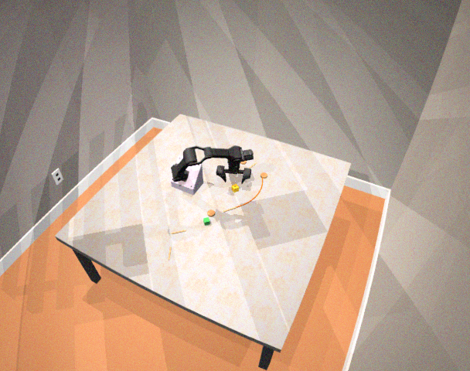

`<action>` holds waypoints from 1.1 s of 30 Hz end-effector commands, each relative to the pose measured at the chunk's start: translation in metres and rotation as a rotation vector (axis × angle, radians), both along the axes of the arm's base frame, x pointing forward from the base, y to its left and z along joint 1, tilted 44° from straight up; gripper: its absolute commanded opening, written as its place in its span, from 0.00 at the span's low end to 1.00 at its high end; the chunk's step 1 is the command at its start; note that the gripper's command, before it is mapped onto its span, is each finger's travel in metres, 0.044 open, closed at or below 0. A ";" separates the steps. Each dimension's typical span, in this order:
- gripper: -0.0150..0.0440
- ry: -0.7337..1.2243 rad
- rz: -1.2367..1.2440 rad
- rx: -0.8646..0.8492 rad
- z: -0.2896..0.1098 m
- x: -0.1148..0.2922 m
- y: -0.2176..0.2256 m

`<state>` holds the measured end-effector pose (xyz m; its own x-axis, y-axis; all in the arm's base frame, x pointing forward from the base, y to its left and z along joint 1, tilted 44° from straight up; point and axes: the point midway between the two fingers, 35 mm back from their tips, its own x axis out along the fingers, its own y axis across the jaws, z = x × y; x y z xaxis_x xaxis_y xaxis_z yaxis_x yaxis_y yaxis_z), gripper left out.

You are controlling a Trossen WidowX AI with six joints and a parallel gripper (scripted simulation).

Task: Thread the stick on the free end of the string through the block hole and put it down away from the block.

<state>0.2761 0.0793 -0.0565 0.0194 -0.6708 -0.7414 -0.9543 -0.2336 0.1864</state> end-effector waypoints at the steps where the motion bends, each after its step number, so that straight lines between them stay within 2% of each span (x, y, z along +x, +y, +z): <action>1: 1.00 0.019 0.018 -0.017 -0.001 -0.001 -0.002; 10: 1.00 -0.025 -0.029 -0.016 0.000 -0.001 -0.002; 24: 1.00 -0.936 -1.019 0.012 0.005 0.004 0.007; 33: 1.00 -1.251 -1.362 0.024 0.007 0.006 0.011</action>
<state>0.2792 0.0848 -0.0531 0.0221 -0.6799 -0.7329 -0.7219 0.4964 -0.4822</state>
